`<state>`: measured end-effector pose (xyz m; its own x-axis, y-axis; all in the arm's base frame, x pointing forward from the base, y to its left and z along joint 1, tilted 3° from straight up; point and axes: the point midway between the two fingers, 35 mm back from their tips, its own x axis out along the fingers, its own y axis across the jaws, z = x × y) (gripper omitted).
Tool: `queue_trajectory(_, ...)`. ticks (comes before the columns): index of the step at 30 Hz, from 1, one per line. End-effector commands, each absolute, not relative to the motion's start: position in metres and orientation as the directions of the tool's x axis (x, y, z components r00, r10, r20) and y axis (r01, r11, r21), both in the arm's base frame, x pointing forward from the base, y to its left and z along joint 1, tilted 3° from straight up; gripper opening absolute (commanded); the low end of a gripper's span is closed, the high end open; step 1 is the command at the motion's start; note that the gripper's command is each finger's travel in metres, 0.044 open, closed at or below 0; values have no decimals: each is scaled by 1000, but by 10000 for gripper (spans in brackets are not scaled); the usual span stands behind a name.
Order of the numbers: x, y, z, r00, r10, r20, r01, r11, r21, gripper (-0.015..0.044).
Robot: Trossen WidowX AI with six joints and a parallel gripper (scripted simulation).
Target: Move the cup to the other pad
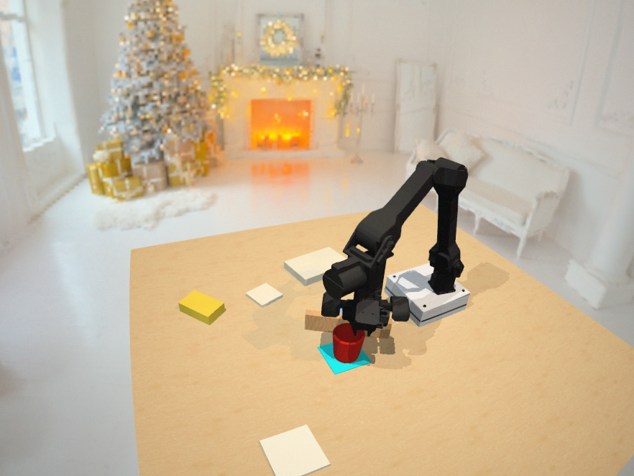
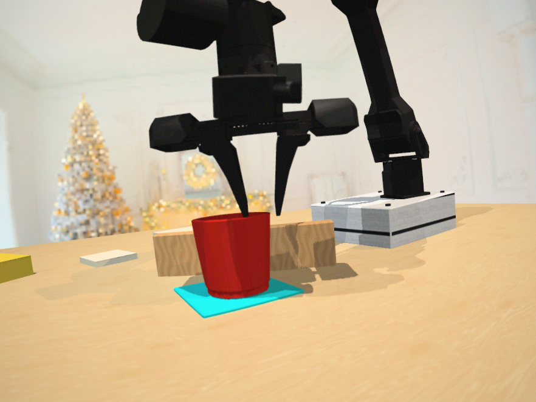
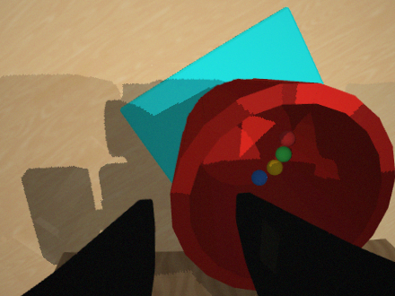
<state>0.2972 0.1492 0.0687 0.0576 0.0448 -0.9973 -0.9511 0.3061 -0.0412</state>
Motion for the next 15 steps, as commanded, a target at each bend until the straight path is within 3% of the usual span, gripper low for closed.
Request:
queue_trajectory(1,298,150,79,67,47,-997,-950,310,-50,128)
queue_trajectory(12,292,148,92,66,45,-997,-949,311,-49,128)
queue_trajectory(15,292,148,88,59,46,-997,-951,306,-42,206)
